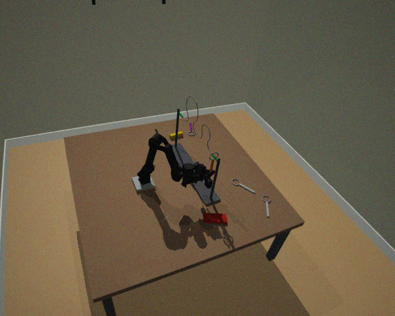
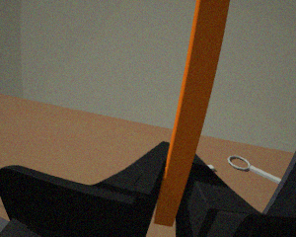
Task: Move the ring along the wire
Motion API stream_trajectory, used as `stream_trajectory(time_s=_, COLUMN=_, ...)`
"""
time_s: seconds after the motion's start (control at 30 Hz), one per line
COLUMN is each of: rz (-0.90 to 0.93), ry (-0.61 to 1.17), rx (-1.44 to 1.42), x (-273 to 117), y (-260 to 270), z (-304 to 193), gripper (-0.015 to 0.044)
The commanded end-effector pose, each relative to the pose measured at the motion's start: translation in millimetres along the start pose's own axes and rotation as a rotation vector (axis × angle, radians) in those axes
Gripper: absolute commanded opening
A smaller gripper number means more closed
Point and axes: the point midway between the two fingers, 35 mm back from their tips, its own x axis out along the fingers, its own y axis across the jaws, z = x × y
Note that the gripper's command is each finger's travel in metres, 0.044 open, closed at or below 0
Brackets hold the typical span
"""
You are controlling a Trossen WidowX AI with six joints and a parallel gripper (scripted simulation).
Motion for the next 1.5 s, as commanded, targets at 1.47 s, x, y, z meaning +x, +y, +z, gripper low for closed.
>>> stream_trajectory(time_s=1.47, rz=0.009, ry=-0.001, rx=0.13, x=0.9, y=60.6, z=1.5, gripper=-0.015)
